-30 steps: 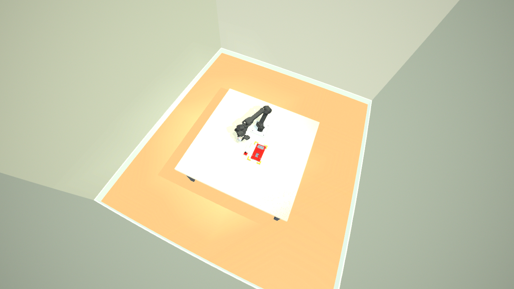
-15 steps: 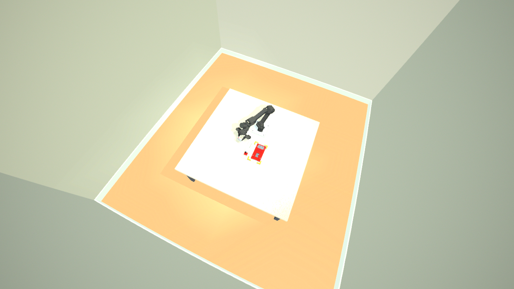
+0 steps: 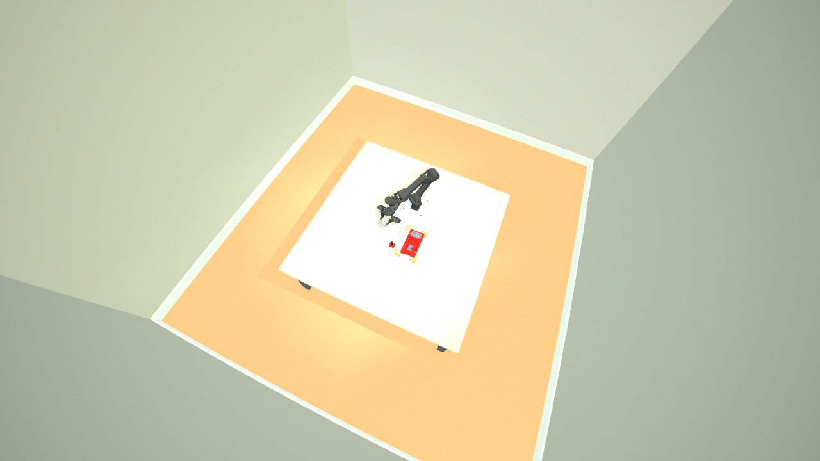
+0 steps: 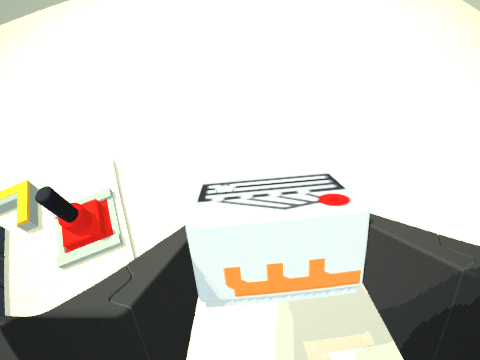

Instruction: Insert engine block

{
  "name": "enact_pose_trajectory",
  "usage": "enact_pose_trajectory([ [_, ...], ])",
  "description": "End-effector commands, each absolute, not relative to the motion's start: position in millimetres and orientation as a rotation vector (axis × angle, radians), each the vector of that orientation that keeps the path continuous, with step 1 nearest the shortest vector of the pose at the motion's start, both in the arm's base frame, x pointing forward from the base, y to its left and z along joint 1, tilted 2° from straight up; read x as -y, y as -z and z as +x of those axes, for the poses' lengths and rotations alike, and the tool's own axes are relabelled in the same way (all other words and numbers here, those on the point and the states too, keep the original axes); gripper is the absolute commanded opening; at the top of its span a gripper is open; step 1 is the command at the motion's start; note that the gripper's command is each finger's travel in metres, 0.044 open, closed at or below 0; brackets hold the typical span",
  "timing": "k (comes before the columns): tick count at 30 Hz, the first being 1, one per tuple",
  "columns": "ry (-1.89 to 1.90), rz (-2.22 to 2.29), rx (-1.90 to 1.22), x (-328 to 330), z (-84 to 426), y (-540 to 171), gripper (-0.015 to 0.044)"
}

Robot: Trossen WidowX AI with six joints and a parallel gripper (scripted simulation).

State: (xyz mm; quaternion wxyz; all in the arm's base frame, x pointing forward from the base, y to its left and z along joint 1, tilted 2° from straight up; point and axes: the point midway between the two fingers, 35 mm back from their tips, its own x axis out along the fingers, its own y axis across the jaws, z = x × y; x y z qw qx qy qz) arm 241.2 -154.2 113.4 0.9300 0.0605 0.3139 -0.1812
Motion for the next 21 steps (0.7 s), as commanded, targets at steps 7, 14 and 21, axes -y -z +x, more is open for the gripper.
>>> enact_pose_trajectory([
  [7,0.369,0.129,-0.640,154,242,-94,0.0000],
  [14,0.369,0.129,-0.640,154,242,-83,0.0000],
  [21,0.369,0.129,-0.640,154,243,-71,0.0000],
])
